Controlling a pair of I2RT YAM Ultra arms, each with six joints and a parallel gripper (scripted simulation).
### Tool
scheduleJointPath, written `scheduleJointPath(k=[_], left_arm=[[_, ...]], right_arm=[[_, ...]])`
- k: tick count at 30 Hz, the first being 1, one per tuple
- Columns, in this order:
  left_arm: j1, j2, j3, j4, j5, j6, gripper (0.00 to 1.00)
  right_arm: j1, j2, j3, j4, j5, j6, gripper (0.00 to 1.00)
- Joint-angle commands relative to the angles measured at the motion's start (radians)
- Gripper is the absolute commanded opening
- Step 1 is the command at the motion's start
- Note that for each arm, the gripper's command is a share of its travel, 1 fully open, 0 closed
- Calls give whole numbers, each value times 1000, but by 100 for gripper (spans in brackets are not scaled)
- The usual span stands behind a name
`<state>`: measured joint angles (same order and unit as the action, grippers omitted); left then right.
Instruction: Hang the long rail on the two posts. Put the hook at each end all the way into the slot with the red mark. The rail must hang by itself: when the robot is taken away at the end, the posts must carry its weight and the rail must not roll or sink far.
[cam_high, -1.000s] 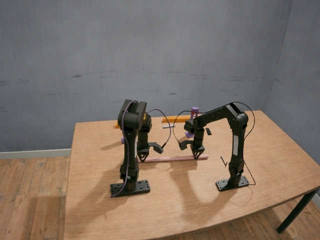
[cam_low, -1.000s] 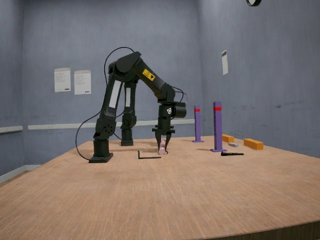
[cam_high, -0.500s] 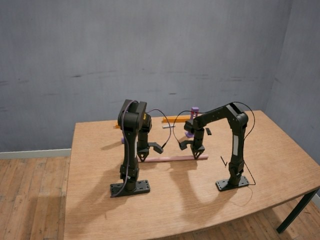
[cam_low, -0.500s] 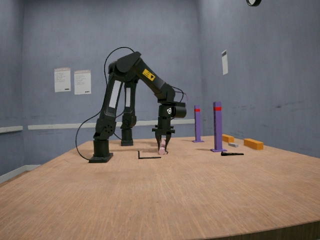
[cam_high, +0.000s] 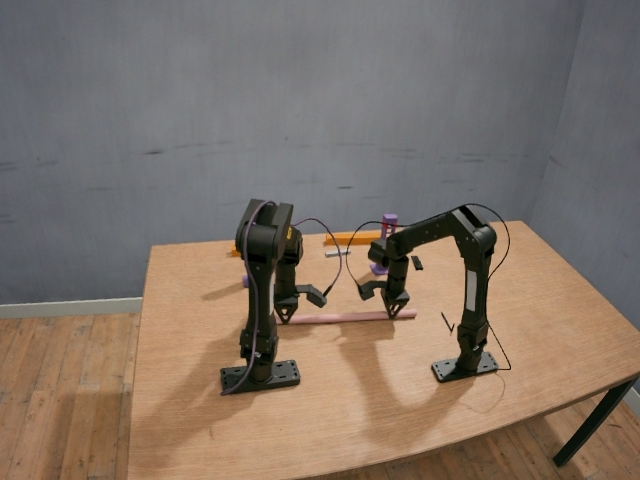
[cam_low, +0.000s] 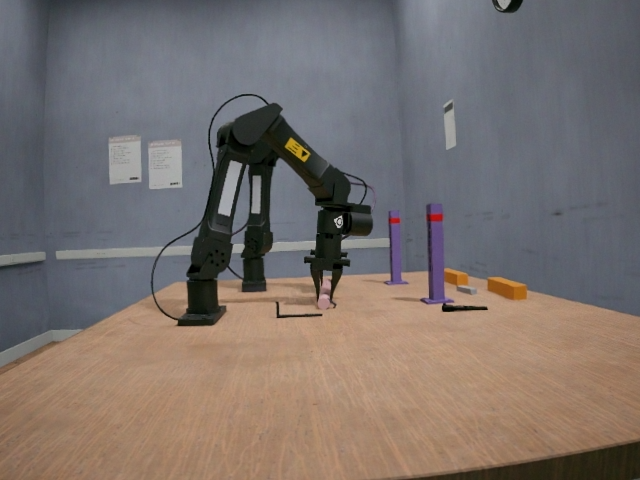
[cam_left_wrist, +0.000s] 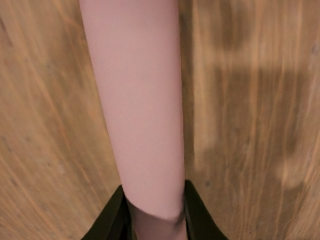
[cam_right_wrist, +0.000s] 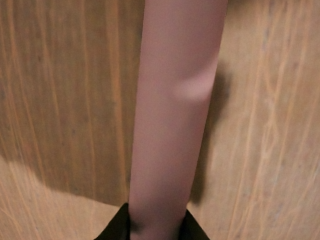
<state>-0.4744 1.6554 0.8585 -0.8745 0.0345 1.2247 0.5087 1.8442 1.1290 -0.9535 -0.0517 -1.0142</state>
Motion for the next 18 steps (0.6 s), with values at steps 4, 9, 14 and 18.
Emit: scheduleJointPath(k=[4, 9, 14, 18], left_arm=[[18, -12, 4, -5, 3, -13, 19], [28, -22, 3, -14, 2, -26, 19], [38, -35, 3, -25, 3, -40, 19], [43, -45, 2, -32, 2, -48, 19]], right_arm=[[-6, 13, 52, -22, -1, -40, 19], [-8, 34, 92, -40, 2, -65, 19], [-11, 55, 133, -60, 4, -91, 19], [-12, 66, 157, -73, 6, -106, 19]])
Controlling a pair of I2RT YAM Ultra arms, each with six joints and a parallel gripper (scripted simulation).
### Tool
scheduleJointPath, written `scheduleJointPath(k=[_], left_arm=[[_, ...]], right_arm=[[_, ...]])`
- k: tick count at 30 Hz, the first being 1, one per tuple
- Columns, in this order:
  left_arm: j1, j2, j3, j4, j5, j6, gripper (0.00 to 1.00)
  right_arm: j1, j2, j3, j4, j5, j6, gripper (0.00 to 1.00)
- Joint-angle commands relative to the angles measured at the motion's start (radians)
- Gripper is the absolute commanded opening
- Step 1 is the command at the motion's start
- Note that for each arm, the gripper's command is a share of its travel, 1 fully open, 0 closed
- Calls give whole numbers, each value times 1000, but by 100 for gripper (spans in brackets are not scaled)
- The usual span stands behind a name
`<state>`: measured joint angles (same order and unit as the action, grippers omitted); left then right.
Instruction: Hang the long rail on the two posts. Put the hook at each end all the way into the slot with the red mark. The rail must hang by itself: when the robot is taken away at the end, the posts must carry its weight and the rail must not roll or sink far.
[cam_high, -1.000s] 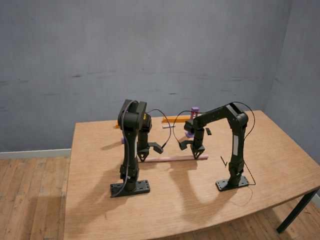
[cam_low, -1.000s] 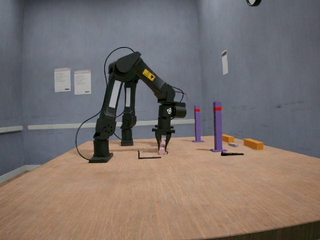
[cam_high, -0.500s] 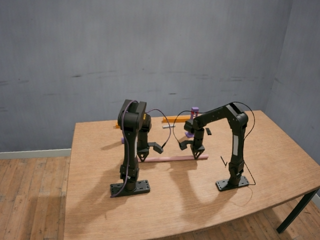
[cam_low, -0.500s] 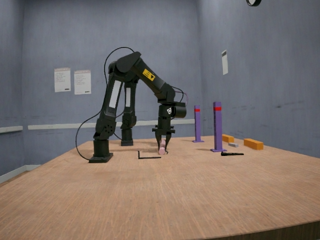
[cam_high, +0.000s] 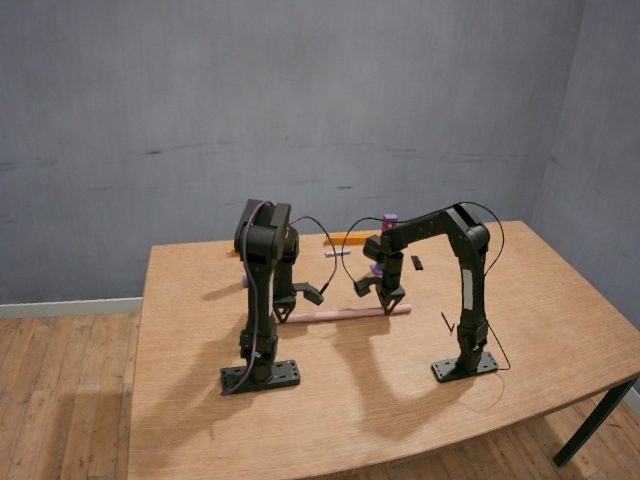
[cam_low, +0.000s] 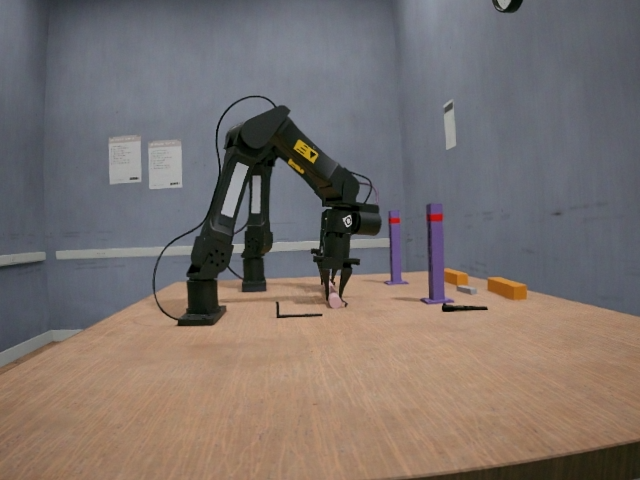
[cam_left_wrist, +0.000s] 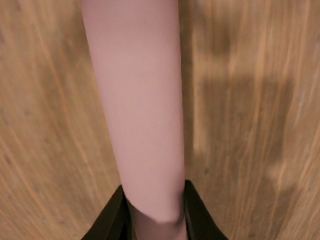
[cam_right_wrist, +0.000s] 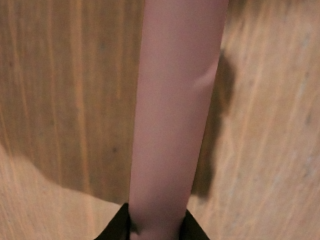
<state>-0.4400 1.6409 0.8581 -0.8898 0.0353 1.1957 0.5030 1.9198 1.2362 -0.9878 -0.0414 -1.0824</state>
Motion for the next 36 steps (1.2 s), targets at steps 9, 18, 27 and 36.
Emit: scheduleJointPath(k=[9, 18, 27, 36], left_arm=[[-6, -131, -41, -2, -27, -57, 19], [-56, -292, -111, 38, -92, -108, 19], [-166, -528, -211, 99, -235, -187, 19], [-221, -619, -241, 140, -336, -208, 19]], right_arm=[[11, -66, 34, -11, 29, -39, 19], [48, -198, -58, 79, 98, -5, 19], [123, -395, -216, 244, 236, 52, 19], [156, -473, -278, 344, 324, 54, 19]])
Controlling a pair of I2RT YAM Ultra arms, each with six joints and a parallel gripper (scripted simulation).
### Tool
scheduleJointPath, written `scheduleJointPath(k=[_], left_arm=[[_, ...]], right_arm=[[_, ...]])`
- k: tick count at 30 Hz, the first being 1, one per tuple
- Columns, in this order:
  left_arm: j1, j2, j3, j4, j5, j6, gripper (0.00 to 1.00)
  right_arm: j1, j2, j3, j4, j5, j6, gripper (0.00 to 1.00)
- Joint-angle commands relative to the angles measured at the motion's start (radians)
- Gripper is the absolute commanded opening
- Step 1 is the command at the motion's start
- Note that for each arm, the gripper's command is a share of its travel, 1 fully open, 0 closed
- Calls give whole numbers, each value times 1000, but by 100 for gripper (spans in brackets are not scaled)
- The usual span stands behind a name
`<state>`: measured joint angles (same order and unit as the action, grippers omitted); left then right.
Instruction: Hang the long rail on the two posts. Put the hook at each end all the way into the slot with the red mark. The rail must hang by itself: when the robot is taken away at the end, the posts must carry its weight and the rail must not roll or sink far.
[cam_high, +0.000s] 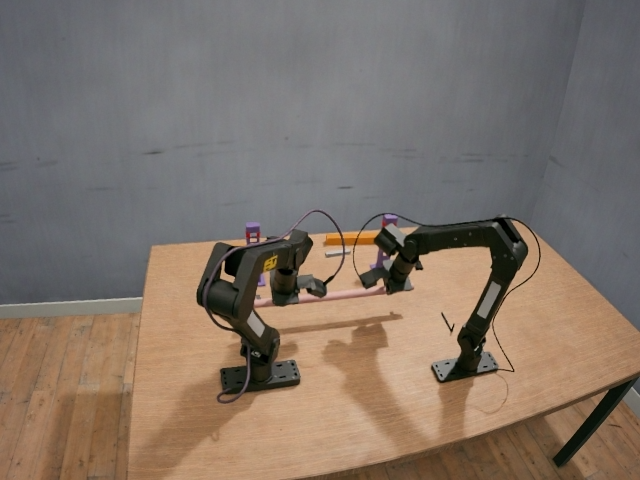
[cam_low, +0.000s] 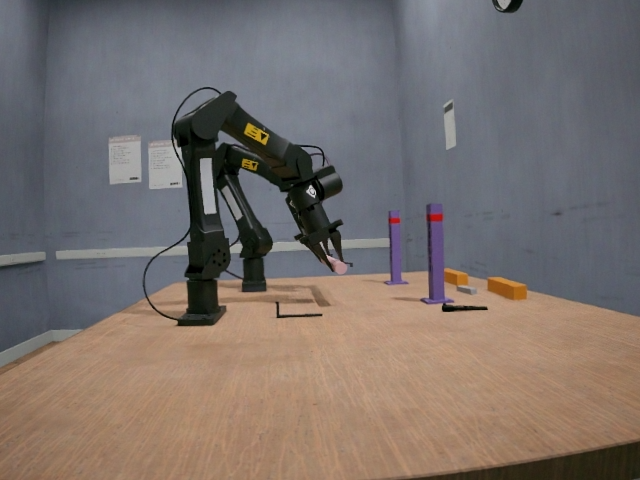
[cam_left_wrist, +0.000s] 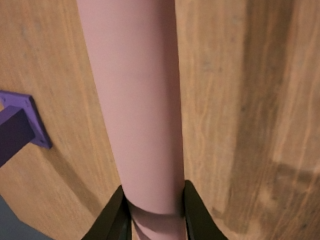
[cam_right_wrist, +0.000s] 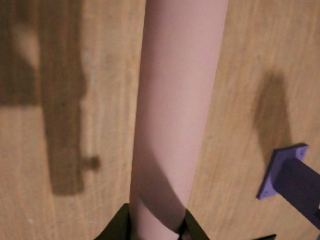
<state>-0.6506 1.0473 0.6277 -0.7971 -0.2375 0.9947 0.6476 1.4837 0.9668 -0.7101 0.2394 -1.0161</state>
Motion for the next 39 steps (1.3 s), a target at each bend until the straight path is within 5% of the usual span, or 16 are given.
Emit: scheduleJointPath(k=[1, 16, 39], left_arm=[[-13, -31, -11, 53, -72, -5, 19], [62, 37, 102, 83, -69, 82, 19], [193, 271, 411, 35, 8, 199, 19]], right_arm=[[12, -42, -12, 75, 51, -14, 19], [-49, -3, 104, 70, 53, -86, 19], [-165, 191, 466, -88, -9, -186, 19]])
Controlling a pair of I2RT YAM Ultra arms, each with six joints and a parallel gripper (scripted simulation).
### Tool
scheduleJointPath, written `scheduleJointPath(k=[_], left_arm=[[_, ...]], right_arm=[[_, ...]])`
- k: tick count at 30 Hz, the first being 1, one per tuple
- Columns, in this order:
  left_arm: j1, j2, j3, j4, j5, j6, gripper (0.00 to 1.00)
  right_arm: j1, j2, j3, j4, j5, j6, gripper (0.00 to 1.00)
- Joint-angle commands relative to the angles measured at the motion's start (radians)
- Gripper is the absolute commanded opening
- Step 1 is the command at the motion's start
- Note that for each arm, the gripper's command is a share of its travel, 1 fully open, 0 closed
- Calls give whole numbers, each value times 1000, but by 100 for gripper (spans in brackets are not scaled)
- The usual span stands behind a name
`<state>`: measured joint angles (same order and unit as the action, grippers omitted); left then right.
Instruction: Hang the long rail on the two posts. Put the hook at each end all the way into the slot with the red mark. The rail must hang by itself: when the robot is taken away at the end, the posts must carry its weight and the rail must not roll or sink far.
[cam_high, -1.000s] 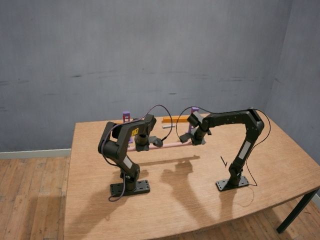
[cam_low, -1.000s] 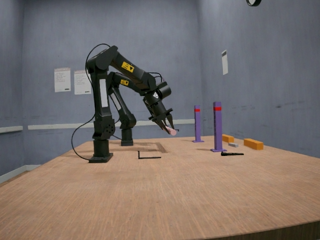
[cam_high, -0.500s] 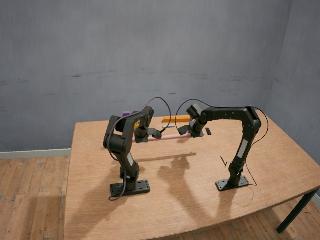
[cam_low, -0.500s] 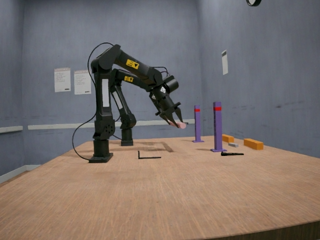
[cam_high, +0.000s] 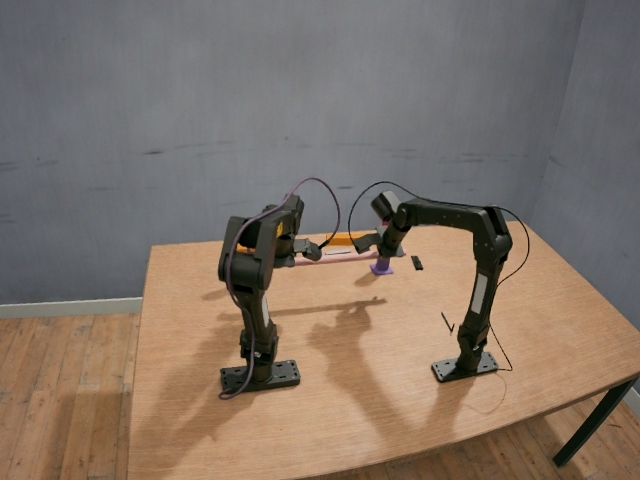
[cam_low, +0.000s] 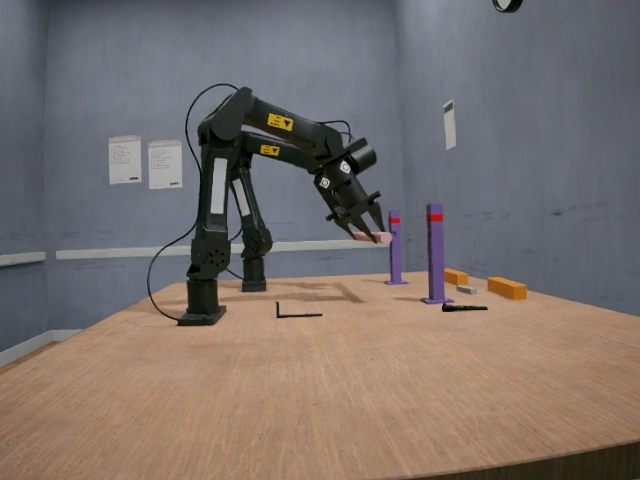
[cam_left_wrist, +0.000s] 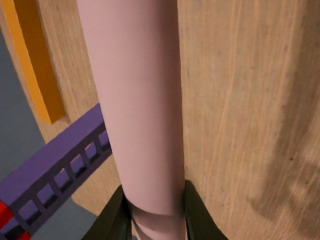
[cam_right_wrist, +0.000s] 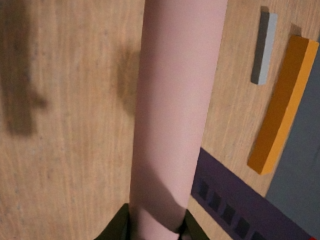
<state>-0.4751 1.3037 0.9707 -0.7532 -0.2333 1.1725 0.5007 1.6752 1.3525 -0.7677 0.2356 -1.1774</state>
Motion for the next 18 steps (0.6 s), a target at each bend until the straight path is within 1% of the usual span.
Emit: scheduleJointPath(k=[1, 9, 11, 14, 18], left_arm=[[22, 26, 83, -14, 7, 25, 19], [55, 114, 218, -53, 28, 54, 19], [55, 114, 218, -53, 28, 54, 19], [62, 138, 255, -67, 34, 60, 19], [68, 155, 281, -79, 40, 64, 19]], right_arm=[[-23, 9, 98, -38, -8, -29, 19], [-57, 93, 261, -112, -27, -57, 19], [-57, 93, 261, -112, -27, -57, 19], [-64, 119, 309, -137, -32, -62, 19], [-70, 136, 343, -157, -35, -65, 19]])
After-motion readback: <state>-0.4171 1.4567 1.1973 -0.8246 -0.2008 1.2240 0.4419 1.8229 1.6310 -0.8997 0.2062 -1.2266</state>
